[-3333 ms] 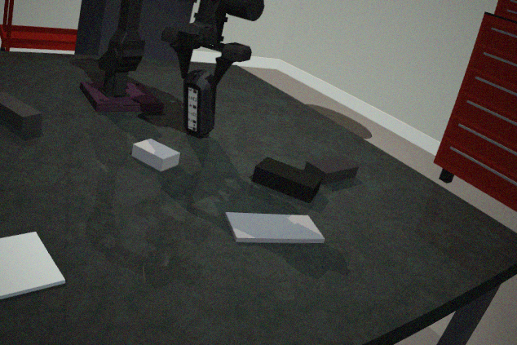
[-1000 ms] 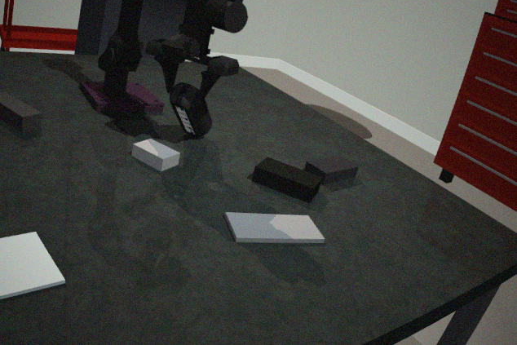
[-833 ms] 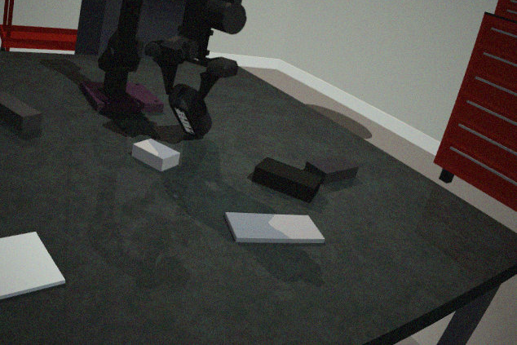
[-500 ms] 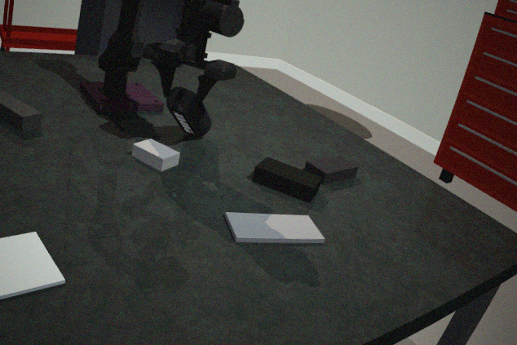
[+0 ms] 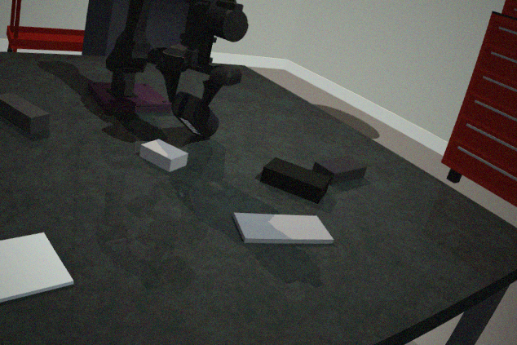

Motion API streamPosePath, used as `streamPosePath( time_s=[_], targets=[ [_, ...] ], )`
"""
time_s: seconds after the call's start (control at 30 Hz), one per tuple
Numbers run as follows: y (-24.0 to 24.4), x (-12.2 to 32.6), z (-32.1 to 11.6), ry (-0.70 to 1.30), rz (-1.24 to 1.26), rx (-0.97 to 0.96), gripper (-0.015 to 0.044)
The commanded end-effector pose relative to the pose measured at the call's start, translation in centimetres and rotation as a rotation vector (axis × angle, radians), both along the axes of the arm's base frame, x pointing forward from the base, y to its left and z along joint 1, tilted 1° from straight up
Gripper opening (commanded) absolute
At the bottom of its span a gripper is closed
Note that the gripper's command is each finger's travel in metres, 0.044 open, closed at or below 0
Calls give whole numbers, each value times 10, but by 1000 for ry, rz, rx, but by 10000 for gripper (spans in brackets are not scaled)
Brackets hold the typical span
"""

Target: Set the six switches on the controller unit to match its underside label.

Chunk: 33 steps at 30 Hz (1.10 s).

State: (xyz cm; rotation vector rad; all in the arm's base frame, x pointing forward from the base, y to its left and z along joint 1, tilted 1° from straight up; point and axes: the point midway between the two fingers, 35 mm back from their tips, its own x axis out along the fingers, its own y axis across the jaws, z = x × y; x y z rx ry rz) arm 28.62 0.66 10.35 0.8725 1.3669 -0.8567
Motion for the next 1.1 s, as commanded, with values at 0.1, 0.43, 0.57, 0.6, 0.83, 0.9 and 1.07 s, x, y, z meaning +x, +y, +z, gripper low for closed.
streamPosePath(
  time_s=[0.1,0.43,0.57,0.6,0.83,0.9,1.07],
  targets=[
    [0,-2,-10,25,12,5,338],
    [-4,0,-16,25,11,5,338],
    [-6,1,-19,25,11,5,338],
    [-6,1,-19,24,11,5,338],
    [-9,2,-24,24,11,5,338],
    [-10,3,-25,24,11,5,338],
    [-11,4,-28,24,11,5,338]
  ],
)
